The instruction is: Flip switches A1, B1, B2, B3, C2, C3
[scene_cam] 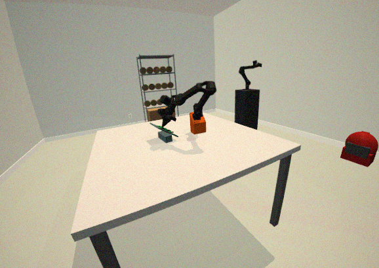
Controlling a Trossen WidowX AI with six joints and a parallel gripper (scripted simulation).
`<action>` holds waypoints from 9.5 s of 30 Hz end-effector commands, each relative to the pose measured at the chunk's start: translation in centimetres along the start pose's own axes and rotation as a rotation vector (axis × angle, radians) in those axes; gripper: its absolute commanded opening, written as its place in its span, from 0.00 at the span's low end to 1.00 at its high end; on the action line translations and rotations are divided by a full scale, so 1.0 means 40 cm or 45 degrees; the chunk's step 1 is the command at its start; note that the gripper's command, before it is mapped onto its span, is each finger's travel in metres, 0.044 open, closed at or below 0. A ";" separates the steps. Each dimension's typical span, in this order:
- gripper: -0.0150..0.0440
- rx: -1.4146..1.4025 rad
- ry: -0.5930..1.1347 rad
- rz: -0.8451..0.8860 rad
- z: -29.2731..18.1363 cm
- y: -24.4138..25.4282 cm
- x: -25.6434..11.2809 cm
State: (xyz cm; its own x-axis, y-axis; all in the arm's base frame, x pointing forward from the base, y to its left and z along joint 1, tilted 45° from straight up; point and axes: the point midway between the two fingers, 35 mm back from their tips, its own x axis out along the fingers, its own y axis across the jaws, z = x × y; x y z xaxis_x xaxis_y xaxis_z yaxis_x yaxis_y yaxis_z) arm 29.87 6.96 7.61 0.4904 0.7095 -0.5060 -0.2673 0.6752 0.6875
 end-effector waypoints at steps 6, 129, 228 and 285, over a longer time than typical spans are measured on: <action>0.25 0.007 0.000 -0.007 0.000 -0.003 0.001; 0.25 0.011 -0.064 -0.007 -0.153 -0.002 0.005; 0.25 0.008 0.001 -0.008 -0.102 -0.060 0.004; 0.25 0.008 0.001 -0.007 -0.102 -0.060 0.016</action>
State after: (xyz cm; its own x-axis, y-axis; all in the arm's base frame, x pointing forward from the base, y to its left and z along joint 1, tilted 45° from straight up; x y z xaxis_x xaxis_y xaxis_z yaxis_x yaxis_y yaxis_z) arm 27.46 6.60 3.70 0.4921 0.7085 -0.5058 -0.2675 0.6760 0.6867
